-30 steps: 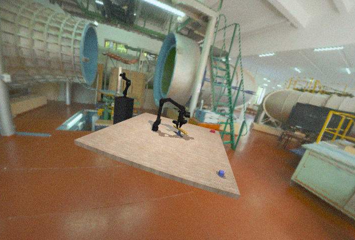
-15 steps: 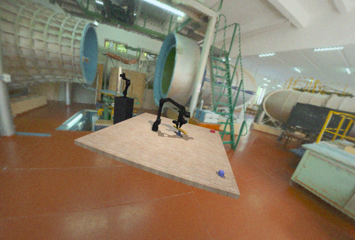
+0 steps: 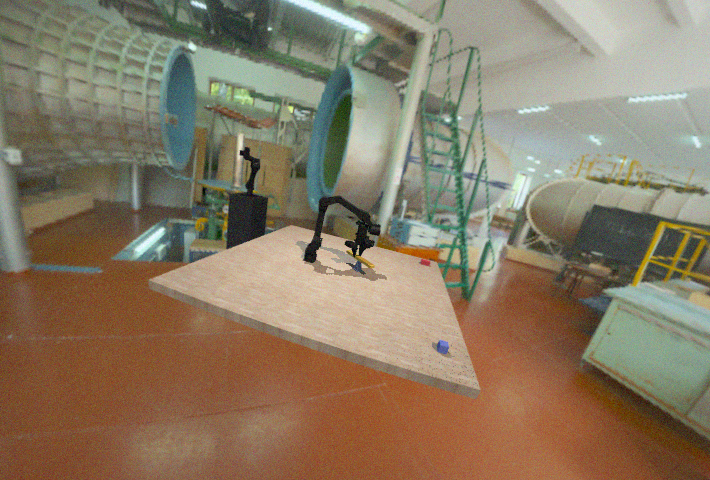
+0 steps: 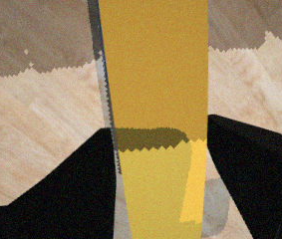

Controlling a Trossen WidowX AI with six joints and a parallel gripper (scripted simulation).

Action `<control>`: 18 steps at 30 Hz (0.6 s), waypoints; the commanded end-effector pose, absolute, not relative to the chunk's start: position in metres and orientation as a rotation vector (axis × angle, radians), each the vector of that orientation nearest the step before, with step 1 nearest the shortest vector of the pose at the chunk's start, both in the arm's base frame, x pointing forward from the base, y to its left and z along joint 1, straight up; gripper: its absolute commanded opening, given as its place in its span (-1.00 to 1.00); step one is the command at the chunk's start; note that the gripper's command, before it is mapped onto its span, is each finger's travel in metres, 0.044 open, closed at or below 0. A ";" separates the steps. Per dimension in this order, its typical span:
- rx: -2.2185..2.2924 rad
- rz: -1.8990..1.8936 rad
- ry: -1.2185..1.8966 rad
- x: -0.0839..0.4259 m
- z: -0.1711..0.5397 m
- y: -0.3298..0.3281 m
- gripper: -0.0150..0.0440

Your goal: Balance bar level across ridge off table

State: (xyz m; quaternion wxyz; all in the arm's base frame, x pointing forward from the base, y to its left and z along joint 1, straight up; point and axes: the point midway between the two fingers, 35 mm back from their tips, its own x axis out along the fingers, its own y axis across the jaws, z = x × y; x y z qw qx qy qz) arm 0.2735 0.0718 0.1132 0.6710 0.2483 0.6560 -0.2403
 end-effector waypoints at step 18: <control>0.559 -0.541 1.478 0.275 0.120 0.072 1.00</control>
